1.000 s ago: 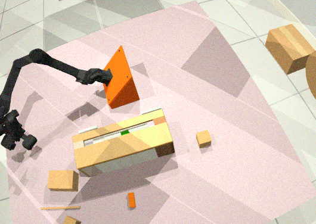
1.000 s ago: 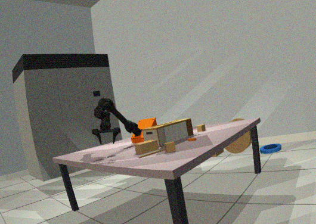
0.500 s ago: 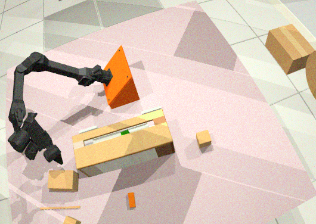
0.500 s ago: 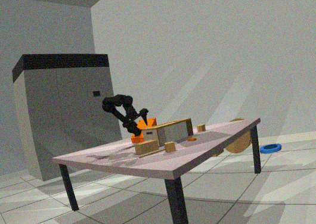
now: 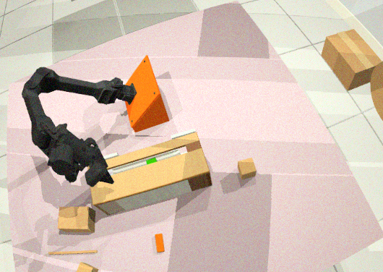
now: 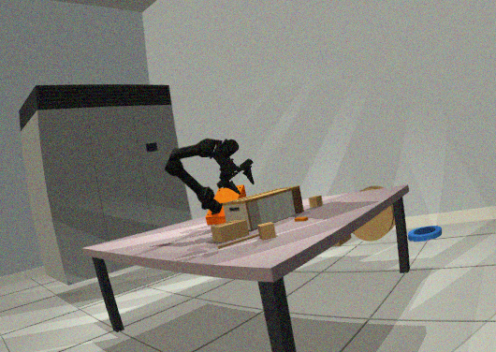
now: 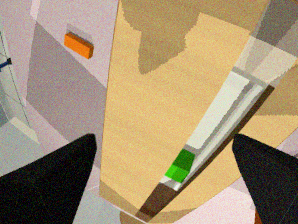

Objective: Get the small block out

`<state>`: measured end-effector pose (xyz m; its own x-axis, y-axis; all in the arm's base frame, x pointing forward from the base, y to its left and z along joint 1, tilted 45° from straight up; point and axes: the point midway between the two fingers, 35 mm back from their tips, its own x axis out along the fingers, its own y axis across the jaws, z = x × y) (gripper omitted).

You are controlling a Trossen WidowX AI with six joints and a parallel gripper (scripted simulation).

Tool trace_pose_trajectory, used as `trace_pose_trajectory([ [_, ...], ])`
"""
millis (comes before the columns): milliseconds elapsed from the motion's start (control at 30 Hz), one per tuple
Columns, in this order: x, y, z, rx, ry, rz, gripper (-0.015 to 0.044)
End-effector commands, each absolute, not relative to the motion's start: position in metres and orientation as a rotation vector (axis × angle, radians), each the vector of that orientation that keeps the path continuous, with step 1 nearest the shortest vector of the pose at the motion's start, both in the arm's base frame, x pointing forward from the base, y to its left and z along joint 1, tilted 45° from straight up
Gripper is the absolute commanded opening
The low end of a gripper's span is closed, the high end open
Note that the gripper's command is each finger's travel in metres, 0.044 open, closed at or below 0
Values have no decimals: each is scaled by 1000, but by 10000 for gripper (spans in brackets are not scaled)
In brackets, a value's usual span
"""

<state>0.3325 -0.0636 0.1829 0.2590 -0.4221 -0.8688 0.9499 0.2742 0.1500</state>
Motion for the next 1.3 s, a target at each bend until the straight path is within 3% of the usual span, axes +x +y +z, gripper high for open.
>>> trace_pose_trajectory([
  [0,318,-33,149,897,852,-1218,400],
  [233,281,10,107,1014,785,-1526,400],
  [1267,280,-15,83,1015,785,-1525,400],
])
